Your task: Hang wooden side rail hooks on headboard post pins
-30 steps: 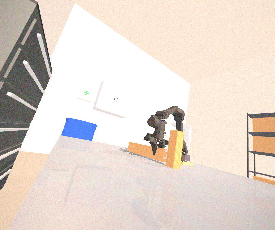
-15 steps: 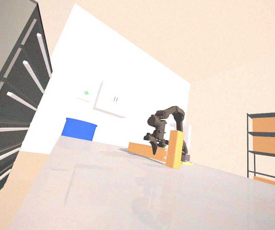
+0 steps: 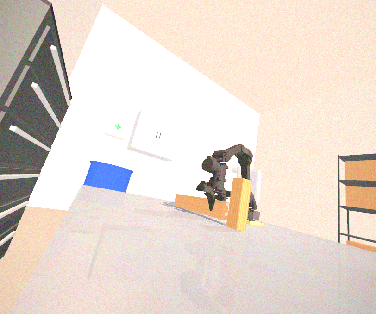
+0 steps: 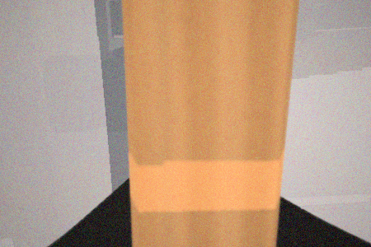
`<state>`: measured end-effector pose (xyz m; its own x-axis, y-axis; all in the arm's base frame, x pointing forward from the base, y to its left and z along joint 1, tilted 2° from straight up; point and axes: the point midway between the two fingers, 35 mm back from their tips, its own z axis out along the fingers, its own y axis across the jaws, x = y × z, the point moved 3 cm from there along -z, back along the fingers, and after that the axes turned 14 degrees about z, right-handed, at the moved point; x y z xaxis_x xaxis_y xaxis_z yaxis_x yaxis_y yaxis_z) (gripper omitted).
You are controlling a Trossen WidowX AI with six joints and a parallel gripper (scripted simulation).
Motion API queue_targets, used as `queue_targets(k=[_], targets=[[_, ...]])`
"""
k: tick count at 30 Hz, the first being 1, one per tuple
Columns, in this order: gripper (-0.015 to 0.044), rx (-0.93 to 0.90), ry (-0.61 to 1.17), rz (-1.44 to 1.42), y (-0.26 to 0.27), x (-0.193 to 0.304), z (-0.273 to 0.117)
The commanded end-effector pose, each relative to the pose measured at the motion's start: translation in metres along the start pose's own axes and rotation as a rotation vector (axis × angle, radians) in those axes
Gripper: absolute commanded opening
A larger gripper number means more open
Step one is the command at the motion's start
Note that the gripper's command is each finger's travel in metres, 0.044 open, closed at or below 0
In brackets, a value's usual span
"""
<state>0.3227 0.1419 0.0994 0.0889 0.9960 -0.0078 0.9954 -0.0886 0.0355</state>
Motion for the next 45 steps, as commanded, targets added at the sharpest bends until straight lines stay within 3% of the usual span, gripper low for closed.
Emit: queue_targets(k=[1,45], targets=[[0.0000,-0.015,0.006,-0.003,0.0010,0.0003,-0.0067],[0.0000,-0.016,0.006,-0.003,0.0027,0.0032,-0.0081]])
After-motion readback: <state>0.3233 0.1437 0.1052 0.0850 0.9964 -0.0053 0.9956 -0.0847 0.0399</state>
